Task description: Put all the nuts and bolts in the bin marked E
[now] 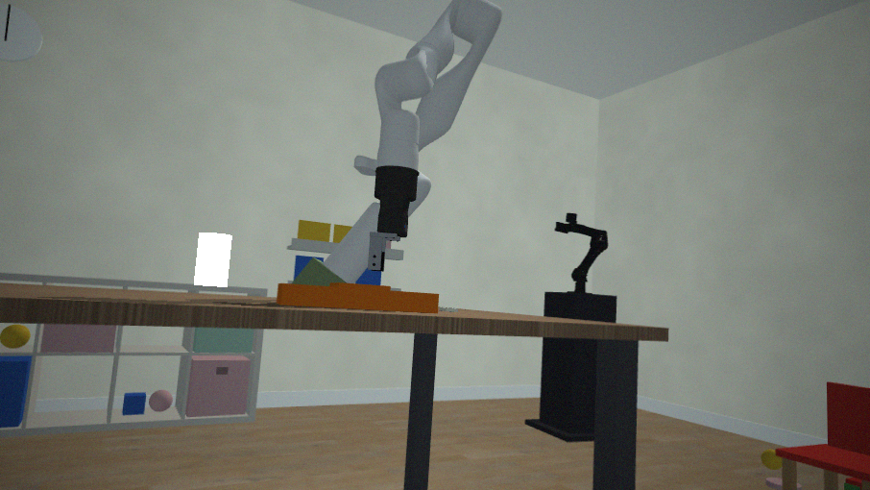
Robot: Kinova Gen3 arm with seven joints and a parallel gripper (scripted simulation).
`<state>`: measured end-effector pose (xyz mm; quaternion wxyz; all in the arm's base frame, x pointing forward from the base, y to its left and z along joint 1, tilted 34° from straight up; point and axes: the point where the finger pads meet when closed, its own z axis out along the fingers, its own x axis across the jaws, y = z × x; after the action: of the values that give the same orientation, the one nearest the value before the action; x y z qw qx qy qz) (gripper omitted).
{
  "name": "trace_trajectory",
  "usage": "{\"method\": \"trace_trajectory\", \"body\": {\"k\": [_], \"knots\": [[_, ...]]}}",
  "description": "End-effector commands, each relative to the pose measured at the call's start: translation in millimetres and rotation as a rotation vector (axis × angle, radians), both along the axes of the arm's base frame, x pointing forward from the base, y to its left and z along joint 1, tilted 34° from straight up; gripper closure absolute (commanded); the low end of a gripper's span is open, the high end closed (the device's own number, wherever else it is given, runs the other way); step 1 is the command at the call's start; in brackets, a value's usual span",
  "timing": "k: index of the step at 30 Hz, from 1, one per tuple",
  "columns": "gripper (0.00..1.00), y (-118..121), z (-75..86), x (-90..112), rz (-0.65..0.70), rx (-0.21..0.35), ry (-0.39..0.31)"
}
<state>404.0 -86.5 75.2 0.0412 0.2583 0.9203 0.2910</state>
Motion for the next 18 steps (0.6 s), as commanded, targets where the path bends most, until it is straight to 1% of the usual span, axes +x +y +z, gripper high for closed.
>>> {"method": "trace_trajectory", "body": {"k": [1,6,7,9,13,18], "knots": [[0.36,-14.7,-13.4,-19.3,-0.101,0.028,0.068],[0.36,-36.0,-32.7,-49.5,-0.308,0.084,0.196],[0.36,-40.2,-36.6,-55.6,-0.333,0.091,0.212],[0.36,-40.2,-36.6,-55.6,-0.333,0.091,0.212],[0.36,-57.9,-52.6,-80.6,-0.333,0.091,0.212],[0.36,-59.7,-54.5,-83.3,-0.333,0.091,0.212]]}}
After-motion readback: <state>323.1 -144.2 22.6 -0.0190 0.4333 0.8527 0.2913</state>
